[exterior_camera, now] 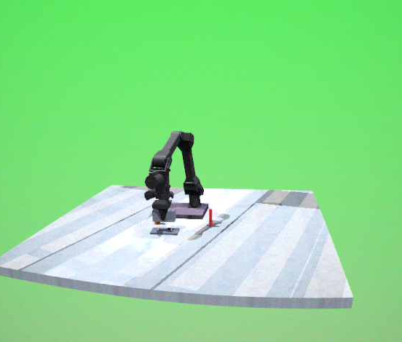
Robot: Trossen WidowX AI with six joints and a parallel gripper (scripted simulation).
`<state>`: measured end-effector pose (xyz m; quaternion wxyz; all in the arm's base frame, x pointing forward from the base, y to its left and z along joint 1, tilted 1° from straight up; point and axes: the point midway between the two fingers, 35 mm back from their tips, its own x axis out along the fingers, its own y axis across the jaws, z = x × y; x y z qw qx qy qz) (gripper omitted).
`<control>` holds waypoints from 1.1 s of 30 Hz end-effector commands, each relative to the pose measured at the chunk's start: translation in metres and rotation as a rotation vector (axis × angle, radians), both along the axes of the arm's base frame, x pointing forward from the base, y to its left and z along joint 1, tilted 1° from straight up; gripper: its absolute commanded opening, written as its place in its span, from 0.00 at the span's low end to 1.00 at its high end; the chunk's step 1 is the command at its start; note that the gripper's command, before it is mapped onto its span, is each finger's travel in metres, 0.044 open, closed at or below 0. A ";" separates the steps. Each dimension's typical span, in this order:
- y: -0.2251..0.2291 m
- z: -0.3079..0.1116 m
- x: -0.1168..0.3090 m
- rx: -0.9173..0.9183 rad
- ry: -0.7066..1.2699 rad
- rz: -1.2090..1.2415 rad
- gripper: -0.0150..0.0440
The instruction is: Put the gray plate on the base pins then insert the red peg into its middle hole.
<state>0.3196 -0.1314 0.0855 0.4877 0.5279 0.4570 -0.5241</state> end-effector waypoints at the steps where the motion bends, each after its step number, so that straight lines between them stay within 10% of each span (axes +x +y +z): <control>1: 0.000 -0.001 0.000 0.002 -0.001 0.005 0.25; 33: 0.000 -0.035 0.002 0.002 -0.001 0.005 0.25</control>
